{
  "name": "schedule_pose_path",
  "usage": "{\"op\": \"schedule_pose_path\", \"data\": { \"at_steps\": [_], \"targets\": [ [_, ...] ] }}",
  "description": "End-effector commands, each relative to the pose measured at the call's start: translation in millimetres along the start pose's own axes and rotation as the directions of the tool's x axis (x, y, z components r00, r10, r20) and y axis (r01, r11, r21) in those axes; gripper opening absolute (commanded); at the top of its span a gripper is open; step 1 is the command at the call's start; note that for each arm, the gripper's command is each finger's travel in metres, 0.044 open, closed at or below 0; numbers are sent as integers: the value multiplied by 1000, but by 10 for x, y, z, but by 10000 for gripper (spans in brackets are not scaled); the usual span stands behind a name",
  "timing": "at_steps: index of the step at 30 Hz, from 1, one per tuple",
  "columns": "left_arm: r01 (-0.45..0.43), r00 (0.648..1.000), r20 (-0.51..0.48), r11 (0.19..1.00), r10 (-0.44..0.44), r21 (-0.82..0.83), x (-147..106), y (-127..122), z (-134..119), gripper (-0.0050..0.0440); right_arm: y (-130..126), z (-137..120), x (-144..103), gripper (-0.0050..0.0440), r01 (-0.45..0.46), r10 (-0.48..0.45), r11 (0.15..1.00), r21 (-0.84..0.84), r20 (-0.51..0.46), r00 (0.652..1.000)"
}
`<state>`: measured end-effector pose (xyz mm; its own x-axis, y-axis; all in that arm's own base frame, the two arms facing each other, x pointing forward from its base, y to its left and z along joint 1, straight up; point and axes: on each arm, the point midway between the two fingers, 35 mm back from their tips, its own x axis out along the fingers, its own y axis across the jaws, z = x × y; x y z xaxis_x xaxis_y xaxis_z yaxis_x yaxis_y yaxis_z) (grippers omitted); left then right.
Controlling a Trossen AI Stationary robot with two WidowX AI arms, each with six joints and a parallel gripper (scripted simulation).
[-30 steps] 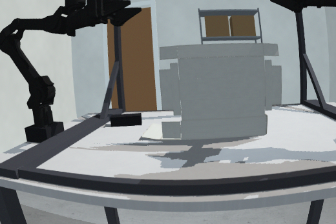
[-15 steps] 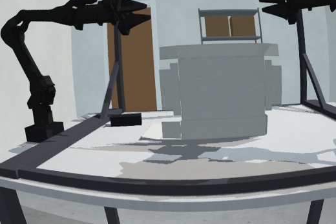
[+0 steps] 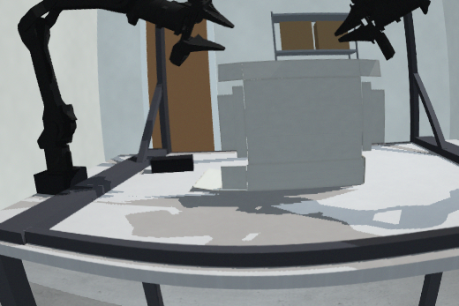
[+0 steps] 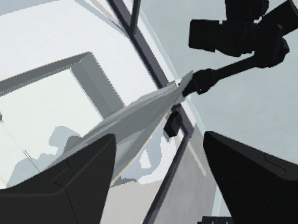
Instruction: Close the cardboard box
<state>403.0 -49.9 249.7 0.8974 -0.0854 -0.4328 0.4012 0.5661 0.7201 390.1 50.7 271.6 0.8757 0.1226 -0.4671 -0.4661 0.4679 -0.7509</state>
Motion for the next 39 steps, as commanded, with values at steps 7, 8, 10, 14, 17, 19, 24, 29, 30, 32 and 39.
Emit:
{"op": "schedule_pose_path", "data": {
  "at_steps": [7, 8, 10, 14, 17, 19, 24, 29, 30, 32, 39],
  "targets": [
    [216, 976, -129, 881, -177, 422, 444, -276, 108, 56, 201, 161, 307, 250, -266, 243, 848, -459, -109, 964],
    [216, 976, -129, 881, -177, 422, 444, -276, 108, 56, 201, 161, 307, 250, -266, 243, 848, -459, -109, 964],
    [239, 971, -141, 855, -195, 460, 486, -318, 111, 56, 288, 134, 313, 250, -319, 291, 807, -496, -136, 947],
    [353, 935, -210, 675, -287, 648, 705, -559, 122, 56, 412, 224, 470, 250, -390, 383, 604, -695, -176, 907],
    [400, 911, -247, 560, -331, 726, 808, -692, 123, 56, 521, 240, 521, 250, -426, 444, 469, -774, -210, 871],
    [426, 892, -273, 468, -360, 774, 879, -792, 121, 56, 595, 255, 556, 250, -437, 483, 367, -821, -233, 844],
    [462, 838, -340, 222, -427, 859, 1037, -1050, 107, 56, 783, 285, 626, 250, -419, 572, 104, -902, -290, 767],
    [451, 783, -399, -6, -477, 892, 1156, -1287, 83, 56, 957, 301, 657, 250, -351, 640, -122, -928, -344, 687],
    [442, 768, -415, -65, -488, 895, 1184, -1351, 76, 56, 993, 313, 676, 250, -321, 652, -175, -931, -354, 671],
    [423, 745, -437, -151, -504, 894, 1223, -1444, 63, 56, 1062, 316, 678, 250, -277, 675, -253, -927, -375, 635],
    [319, 665, -511, -411, -545, 854, 1328, -1754, 10, 56, 1292, 299, 626, 250, -95, 741, -471, -877, -452, 496]
  ]
}}
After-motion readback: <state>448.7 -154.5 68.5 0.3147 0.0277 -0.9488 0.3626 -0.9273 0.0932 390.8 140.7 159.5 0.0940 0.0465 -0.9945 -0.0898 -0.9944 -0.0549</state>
